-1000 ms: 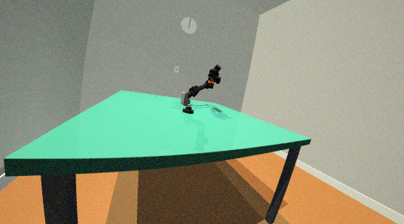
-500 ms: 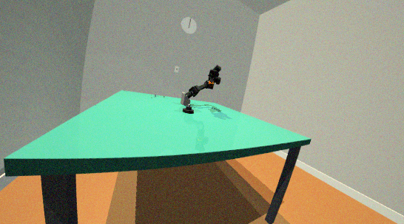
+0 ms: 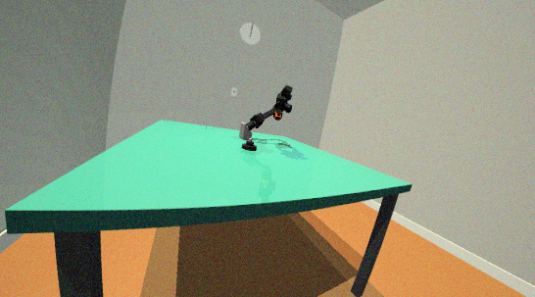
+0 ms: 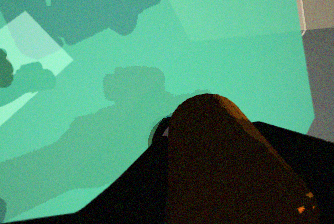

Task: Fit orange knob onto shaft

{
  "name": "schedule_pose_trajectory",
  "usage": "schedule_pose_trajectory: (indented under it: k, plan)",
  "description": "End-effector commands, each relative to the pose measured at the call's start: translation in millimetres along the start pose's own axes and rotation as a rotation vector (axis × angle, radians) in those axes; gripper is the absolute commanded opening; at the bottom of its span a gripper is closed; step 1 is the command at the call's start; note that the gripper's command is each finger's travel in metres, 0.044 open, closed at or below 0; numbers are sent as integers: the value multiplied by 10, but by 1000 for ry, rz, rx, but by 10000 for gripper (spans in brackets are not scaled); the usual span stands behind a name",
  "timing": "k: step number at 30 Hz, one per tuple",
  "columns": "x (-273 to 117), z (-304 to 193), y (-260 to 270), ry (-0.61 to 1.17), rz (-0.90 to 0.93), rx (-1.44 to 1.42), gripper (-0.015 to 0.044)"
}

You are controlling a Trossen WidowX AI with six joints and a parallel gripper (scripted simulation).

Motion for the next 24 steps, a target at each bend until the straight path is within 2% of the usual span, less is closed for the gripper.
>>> schedule_pose_trajectory:
  k: [1,24]
  plan:
    - [48,10,-32,-21,65,-10,0]
    - [472,2,-94,-129,486,-18,0]
Point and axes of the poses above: the point midway between the two fingers, 35 mm back from their tips, its own x axis out along the fingers, its own y axis across the jaws, z = x × y, the point moved 5 cm from there along -x, back along the fingers, and after that the axes turned 15 degrees about -x, right-handed, at the moved point
